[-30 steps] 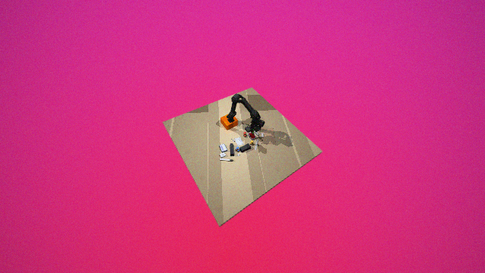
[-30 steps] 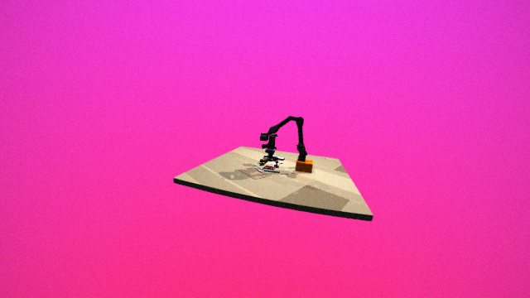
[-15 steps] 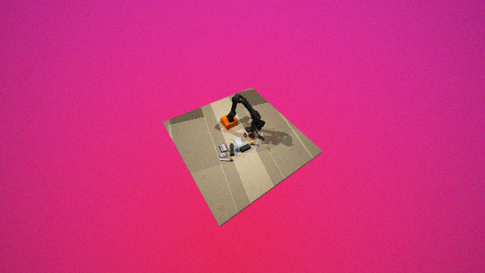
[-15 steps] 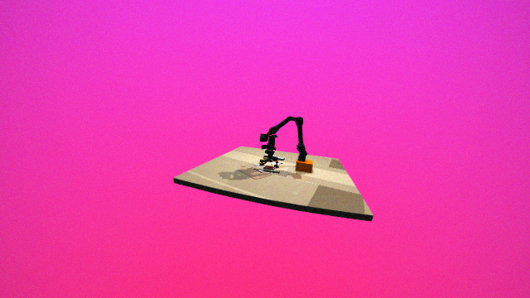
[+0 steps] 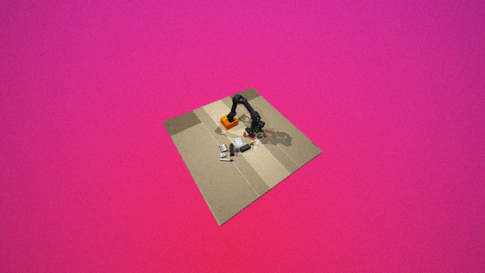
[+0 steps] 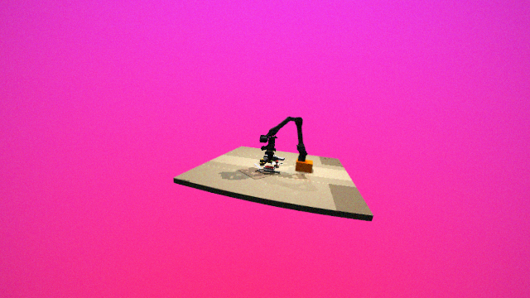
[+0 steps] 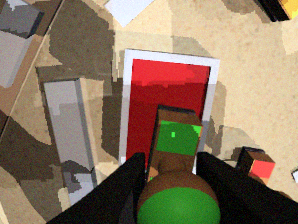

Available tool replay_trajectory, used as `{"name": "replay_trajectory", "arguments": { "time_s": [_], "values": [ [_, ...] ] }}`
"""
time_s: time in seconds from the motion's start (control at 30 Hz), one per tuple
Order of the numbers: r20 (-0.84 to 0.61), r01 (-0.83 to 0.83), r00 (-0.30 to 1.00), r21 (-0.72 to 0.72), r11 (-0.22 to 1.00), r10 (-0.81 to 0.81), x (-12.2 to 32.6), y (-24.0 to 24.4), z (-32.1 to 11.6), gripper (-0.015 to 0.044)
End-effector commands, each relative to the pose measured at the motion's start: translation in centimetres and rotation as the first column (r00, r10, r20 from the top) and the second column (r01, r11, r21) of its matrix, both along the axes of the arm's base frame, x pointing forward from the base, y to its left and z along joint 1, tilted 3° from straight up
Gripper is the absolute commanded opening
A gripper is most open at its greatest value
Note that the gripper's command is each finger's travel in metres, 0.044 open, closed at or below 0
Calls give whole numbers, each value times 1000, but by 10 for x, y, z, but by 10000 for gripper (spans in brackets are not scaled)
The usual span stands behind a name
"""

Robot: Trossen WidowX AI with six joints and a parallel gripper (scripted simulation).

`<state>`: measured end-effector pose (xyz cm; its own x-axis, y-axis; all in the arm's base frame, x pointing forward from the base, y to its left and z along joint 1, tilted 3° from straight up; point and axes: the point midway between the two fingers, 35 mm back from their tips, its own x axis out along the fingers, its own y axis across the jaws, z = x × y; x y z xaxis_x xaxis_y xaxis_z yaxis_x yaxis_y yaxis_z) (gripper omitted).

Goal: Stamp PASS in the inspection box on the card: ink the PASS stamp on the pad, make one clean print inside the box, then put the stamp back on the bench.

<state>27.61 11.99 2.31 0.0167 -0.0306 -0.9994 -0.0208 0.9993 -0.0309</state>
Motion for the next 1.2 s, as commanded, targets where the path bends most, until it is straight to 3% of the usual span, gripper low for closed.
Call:
{"name": "replay_trajectory", "arguments": {
  "time_s": [0.0,1.17],
  "values": [
    [-3,3,1000,3,1000,-3,-1,0,-4,0],
    [-4,1,1000,3,1000,-1,-1,-1,-27,0]
  ]
}}
